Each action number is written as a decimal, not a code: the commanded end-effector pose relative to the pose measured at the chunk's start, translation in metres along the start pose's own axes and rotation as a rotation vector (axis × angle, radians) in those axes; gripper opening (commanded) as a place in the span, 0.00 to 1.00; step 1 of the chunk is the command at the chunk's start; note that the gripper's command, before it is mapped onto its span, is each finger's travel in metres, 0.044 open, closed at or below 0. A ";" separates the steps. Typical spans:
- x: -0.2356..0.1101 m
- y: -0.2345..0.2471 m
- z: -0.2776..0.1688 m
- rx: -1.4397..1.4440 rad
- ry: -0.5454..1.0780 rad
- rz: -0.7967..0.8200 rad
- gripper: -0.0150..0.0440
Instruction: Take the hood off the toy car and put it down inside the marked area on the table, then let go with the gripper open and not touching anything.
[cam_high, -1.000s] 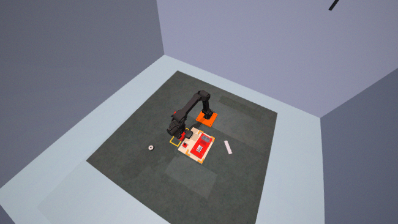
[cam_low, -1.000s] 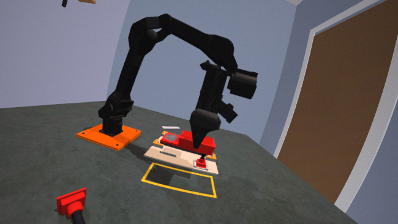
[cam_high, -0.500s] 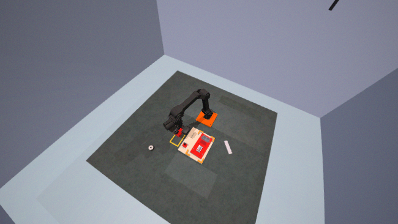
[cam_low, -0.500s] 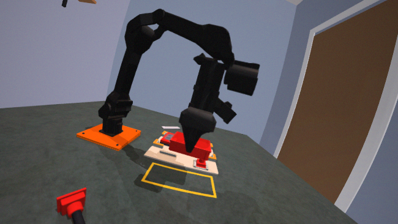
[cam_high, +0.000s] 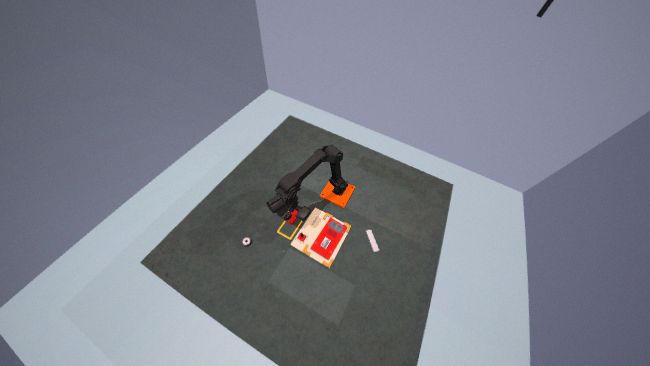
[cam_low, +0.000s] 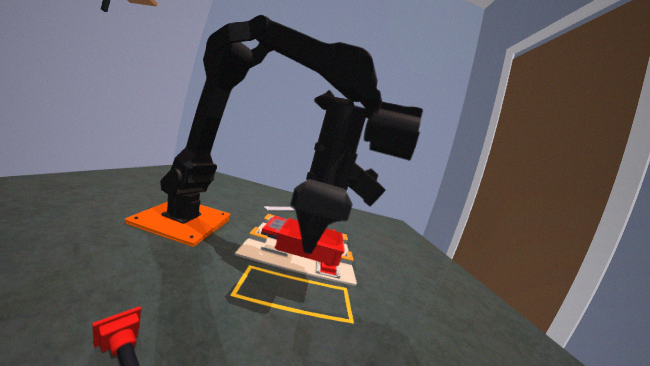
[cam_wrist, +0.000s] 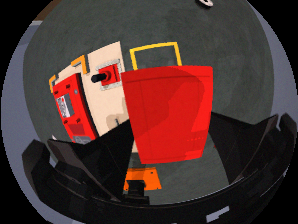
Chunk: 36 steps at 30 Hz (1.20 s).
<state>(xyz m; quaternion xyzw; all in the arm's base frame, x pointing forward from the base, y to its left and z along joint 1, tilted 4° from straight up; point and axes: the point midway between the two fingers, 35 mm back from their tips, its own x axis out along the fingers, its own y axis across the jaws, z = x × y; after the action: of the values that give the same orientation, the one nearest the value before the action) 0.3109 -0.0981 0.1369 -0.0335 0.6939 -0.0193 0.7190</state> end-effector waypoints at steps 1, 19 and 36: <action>0.003 0.000 0.000 -0.003 0.000 0.001 0.25; 0.014 0.000 0.001 -0.003 0.000 0.001 0.25; 0.025 0.000 0.001 -0.003 0.000 0.001 0.25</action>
<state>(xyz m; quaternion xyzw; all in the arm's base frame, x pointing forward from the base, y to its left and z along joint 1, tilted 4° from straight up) 0.3133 -0.1003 0.1138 -0.0336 0.6938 -0.0194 0.7191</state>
